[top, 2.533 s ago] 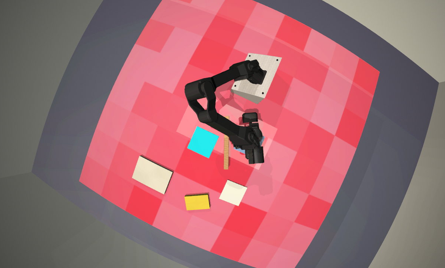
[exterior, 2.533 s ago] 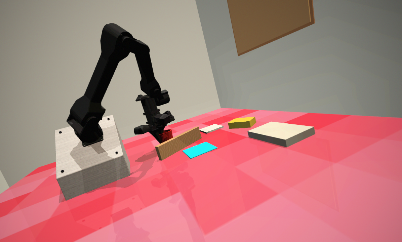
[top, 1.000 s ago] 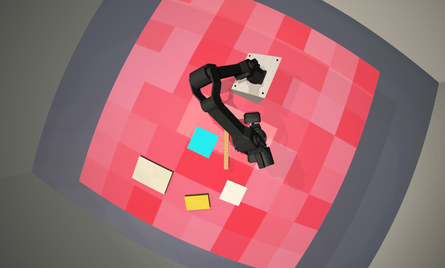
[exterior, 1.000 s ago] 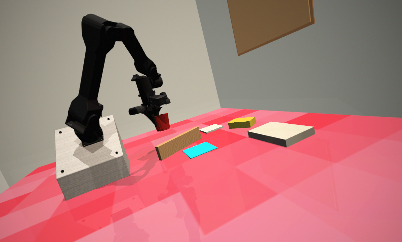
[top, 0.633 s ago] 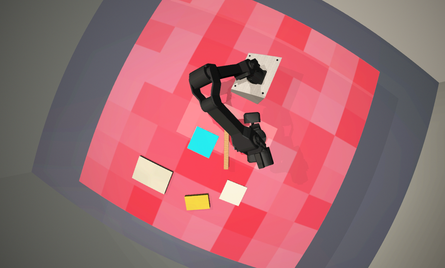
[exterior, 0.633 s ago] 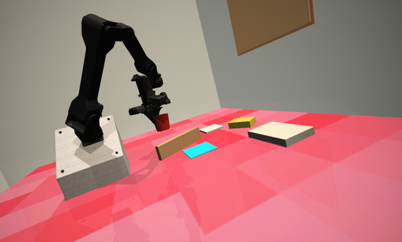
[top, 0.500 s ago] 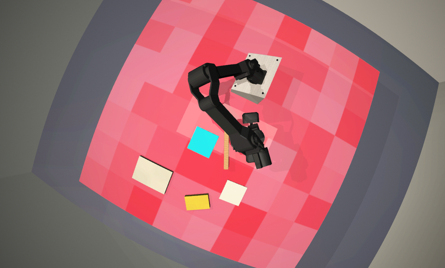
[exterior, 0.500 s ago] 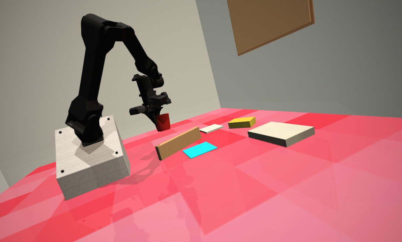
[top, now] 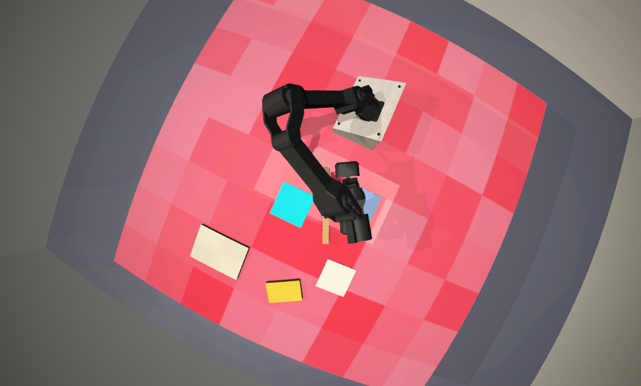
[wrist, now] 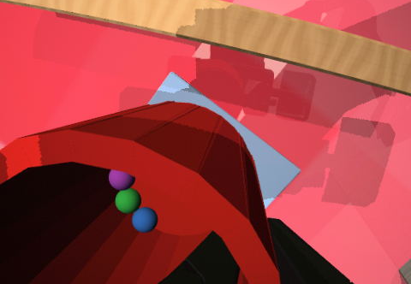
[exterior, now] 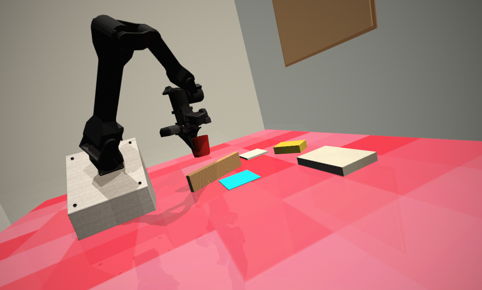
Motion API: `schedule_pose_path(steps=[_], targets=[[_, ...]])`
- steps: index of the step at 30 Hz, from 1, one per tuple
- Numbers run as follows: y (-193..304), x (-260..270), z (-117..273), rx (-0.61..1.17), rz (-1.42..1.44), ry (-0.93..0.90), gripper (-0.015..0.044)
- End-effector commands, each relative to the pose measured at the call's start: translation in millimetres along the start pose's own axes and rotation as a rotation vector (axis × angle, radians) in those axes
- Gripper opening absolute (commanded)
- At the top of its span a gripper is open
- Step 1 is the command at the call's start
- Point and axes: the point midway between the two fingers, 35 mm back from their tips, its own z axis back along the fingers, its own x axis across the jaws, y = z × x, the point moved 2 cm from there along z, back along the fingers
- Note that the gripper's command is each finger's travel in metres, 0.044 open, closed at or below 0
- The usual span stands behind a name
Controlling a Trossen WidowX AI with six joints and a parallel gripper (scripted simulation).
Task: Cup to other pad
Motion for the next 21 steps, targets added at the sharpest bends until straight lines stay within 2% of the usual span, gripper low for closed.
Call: schedule_pose_path(steps=[1,21], targets=[[-13.5,-1.6,0.8,-0.005,0.002,-0.001,0.0],[-68.1,-8.2,2.0,-0.008,0.001,0.0,0.0]])
